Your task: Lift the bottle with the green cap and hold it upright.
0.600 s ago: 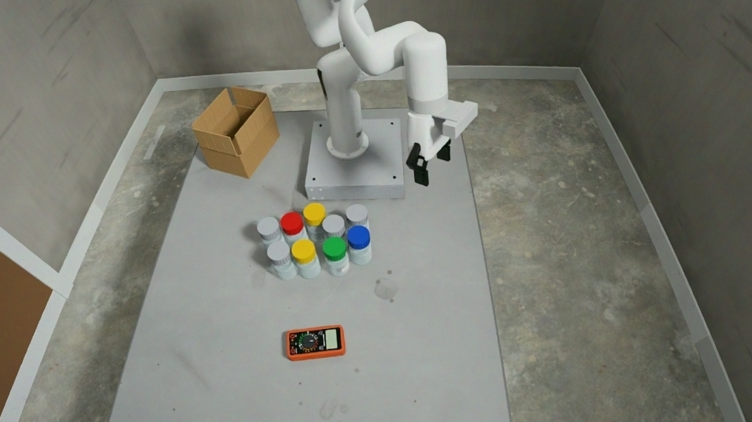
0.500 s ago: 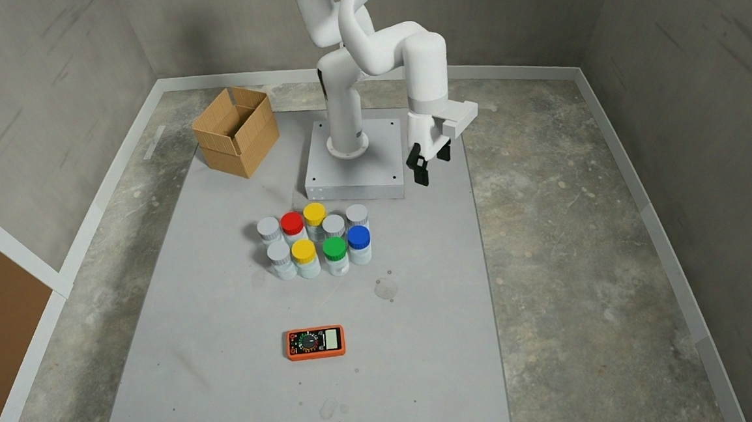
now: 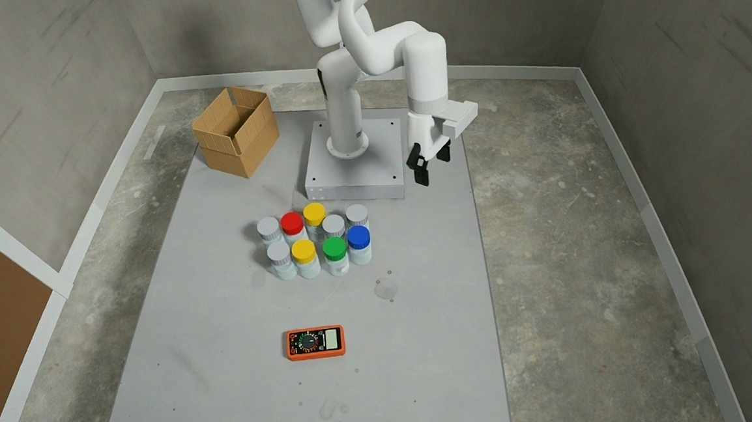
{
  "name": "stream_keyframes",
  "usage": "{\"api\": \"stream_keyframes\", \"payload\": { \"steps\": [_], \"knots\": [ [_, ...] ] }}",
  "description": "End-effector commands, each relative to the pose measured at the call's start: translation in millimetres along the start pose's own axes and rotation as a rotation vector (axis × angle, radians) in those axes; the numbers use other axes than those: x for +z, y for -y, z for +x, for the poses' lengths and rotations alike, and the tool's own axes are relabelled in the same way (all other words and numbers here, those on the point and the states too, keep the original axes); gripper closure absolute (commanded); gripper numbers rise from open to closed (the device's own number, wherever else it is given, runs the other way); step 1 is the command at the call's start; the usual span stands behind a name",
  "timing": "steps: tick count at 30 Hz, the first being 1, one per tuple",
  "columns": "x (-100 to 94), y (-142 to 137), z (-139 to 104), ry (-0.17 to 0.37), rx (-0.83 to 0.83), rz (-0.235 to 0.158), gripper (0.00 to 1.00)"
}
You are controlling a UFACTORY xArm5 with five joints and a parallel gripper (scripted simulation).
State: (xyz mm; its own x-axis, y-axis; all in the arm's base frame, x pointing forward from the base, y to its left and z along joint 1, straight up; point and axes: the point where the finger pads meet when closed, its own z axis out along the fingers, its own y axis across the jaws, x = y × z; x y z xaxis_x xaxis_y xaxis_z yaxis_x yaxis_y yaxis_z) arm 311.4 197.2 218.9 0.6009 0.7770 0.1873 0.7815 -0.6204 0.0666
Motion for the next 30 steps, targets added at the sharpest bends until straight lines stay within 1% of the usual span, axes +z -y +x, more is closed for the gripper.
{"api": "stream_keyframes", "payload": {
  "steps": [1, 5, 9, 13, 14, 16, 17, 19, 30],
  "knots": [
    [-1.4, -2.2, 0.3, -0.002, 0.002, -0.002, 0.21],
    [-1.8, -10.0, -3.5, 0.003, 0.009, -0.005, 0.21],
    [-2.6, -23.7, -10.8, 0.014, 0.023, -0.009, 0.21],
    [-4.0, -42.9, -22.3, 0.028, 0.043, -0.015, 0.21],
    [-5.1, -54.2, -29.9, 0.037, 0.055, -0.018, 0.21],
    [-5.1, -54.2, -29.9, 0.037, 0.055, -0.018, 0.21],
    [-6.3, -66.0, -38.4, 0.047, 0.068, -0.021, 0.21],
    [-7.6, -77.2, -47.4, 0.057, 0.081, -0.023, 0.21],
    [-17.0, -131.2, -103.0, 0.106, 0.154, -0.026, 0.21]
  ]
}}
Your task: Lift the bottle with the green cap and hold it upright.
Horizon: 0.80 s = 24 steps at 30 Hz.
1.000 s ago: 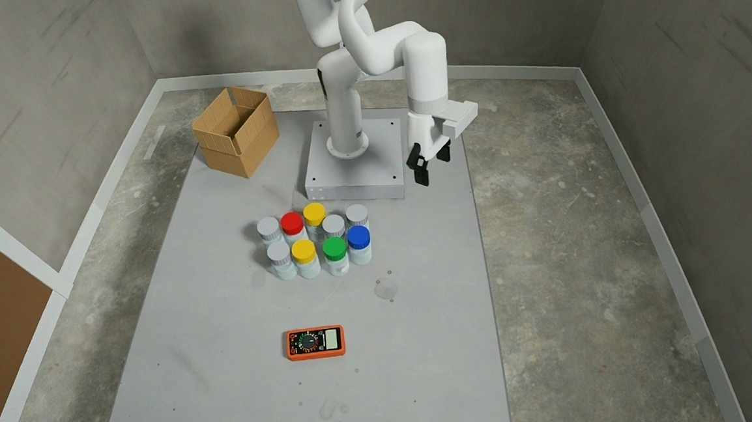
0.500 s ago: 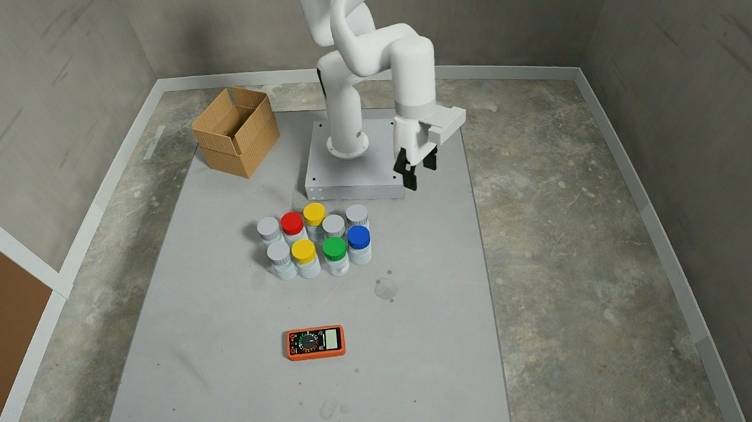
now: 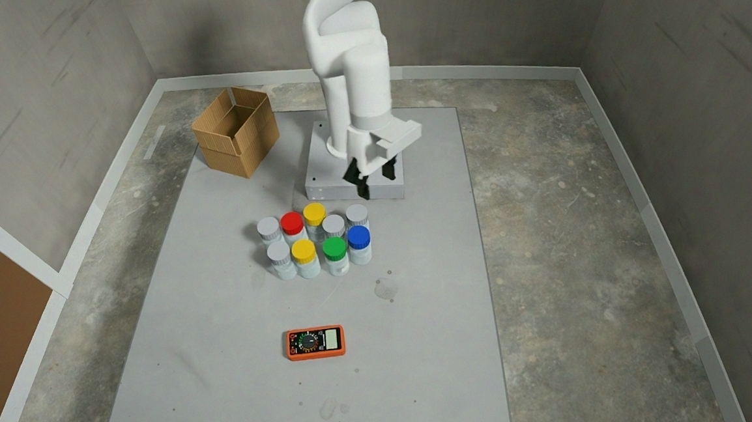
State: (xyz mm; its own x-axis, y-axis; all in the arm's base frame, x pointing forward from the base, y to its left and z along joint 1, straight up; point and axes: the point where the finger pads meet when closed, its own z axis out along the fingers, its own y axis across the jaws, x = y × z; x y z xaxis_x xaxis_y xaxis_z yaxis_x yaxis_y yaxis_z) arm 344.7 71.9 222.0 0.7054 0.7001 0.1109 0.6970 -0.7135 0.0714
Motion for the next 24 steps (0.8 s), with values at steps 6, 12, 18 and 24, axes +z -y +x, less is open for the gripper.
{"api": "stream_keyframes", "payload": {
  "steps": [6, 12, 18, 24],
  "knots": [
    [-6.7, -58.1, -54.6, 0.046, 0.07, 0.002, 0.21],
    [-10.4, -81.0, -88.6, 0.068, 0.111, 0.01, 0.21],
    [-15.7, -101.9, -130.7, 0.091, 0.158, 0.024, 0.21],
    [-19.4, -111.6, -157.4, 0.103, 0.187, 0.033, 0.21]
  ]
}}
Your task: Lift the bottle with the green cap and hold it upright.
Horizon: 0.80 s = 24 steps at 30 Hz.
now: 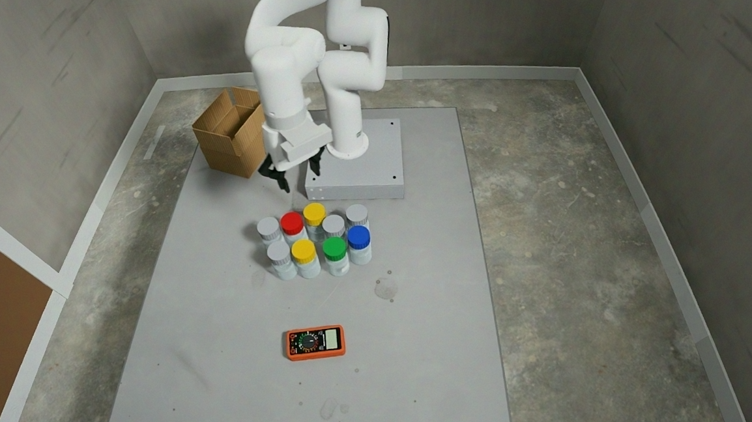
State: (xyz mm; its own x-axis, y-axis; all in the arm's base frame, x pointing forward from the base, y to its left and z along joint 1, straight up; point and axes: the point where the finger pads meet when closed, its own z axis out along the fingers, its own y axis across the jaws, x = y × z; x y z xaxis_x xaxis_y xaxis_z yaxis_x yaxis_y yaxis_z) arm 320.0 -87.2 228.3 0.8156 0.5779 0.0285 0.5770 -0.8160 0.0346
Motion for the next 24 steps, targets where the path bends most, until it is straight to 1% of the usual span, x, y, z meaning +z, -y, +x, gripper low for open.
{"api": "stream_keyframes", "payload": {
  "steps": [1, 6, 11, 13, 14, 24],
  "knots": [
    [-3.8, -21.2, -31.0, 0.014, 0.031, 0.01, 0.21],
    [-4.8, -27.8, -46.0, 0.02, 0.048, 0.017, 0.21],
    [-5.2, -30.4, -52.5, 0.023, 0.056, 0.02, 0.21],
    [-5.2, -30.4, -52.5, 0.023, 0.056, 0.02, 0.21],
    [-4.6, -26.1, -44.2, 0.018, 0.048, 0.016, 0.21],
    [-4.6, -26.1, -44.2, 0.018, 0.048, 0.016, 0.21]
  ]
}}
